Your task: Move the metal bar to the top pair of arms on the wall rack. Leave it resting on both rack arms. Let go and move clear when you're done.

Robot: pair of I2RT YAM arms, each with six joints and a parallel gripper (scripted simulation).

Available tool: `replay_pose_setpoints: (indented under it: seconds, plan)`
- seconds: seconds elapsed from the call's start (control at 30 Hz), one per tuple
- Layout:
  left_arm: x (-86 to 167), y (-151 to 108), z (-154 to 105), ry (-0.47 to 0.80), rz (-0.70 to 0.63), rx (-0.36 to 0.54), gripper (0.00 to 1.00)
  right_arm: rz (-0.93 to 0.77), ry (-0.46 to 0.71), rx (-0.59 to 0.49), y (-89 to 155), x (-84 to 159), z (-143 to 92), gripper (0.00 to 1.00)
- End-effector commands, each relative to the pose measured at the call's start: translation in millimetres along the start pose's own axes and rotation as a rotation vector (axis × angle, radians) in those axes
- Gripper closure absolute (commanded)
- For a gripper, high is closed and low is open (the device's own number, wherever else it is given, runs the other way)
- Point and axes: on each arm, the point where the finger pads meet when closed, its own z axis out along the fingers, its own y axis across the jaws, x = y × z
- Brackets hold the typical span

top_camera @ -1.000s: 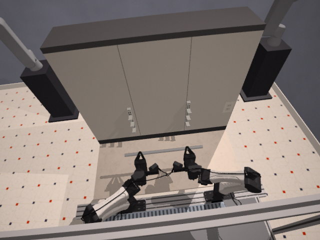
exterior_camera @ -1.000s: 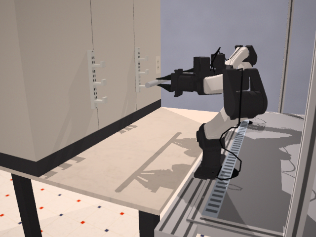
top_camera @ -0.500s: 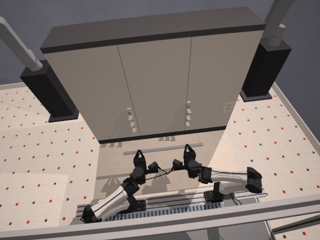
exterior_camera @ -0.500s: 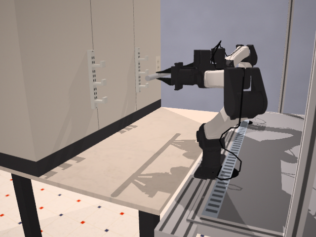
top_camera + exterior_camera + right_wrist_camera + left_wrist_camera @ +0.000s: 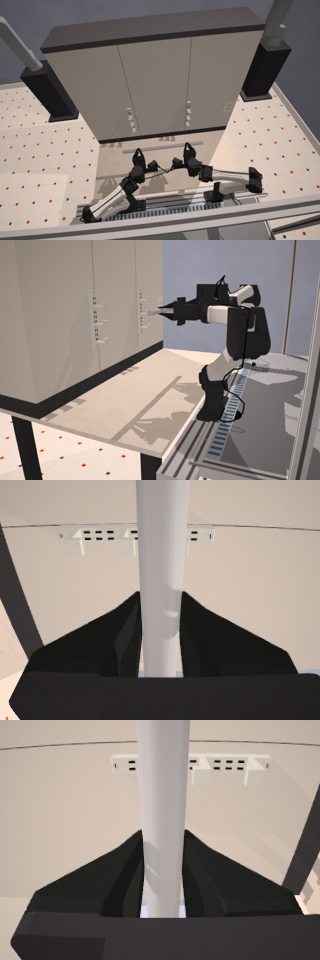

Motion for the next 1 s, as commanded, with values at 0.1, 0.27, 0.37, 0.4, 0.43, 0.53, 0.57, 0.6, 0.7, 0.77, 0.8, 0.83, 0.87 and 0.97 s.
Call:
replay_pose_setpoints:
  seconds: [0.1, 0.27, 0.37, 0.4, 0.43, 0.53, 0.57, 0.6, 0.7, 0.77, 0.8, 0.83, 0.87, 0.97]
  plan:
    - [-1, 23, 0, 0.000, -0.018, -0.025, 1.00, -0.005, 0.008, 0.002, -20, 7, -1, 1.00]
    - [-2, 31, 0, 0.000, -0.018, -0.025, 1.00, -0.005, 0.008, 0.002, -28, 8, -2, 1.00]
    - [-2, 35, 0, 0.000, -0.018, -0.025, 1.00, -0.005, 0.008, 0.002, -33, 8, -2, 1.00]
    - [-2, 37, 0, 0.000, -0.018, -0.025, 1.00, -0.005, 0.008, 0.002, -35, 8, -2, 1.00]
    - [-2, 39, 0, 0.000, -0.018, -0.025, 1.00, -0.005, 0.008, 0.002, -37, 8, -2, 1.00]
    - [-3, 44, 0, 0.000, -0.018, -0.025, 1.00, -0.005, 0.008, 0.002, -42, 9, -3, 1.00]
    - [-3, 45, 0, 0.000, -0.018, -0.025, 1.00, -0.005, 0.008, 0.002, -44, 9, -3, 1.00]
    - [-3, 45, 0, 0.000, -0.018, -0.025, 1.00, -0.005, 0.008, 0.002, -44, 9, -3, 1.00]
    - [-3, 48, 0, 0.000, -0.018, -0.025, 1.00, -0.005, 0.008, 0.002, -47, 9, -3, 1.00]
    - [-3, 52, 0, 0.000, -0.018, -0.025, 1.00, -0.005, 0.008, 0.002, -50, 9, -3, 1.00]
    - [-3, 53, 0, 0.000, -0.018, -0.025, 1.00, -0.005, 0.008, 0.002, -52, 9, -3, 1.00]
    - [-3, 55, 0, 0.000, -0.018, -0.025, 1.00, -0.005, 0.008, 0.002, -54, 10, -3, 1.00]
    - [-3, 57, 0, 0.000, -0.018, -0.025, 1.00, -0.005, 0.008, 0.002, -55, 10, -3, 1.00]
    - [-3, 61, 0, 0.000, -0.018, -0.025, 1.00, -0.005, 0.008, 0.002, -61, 10, -3, 1.00]
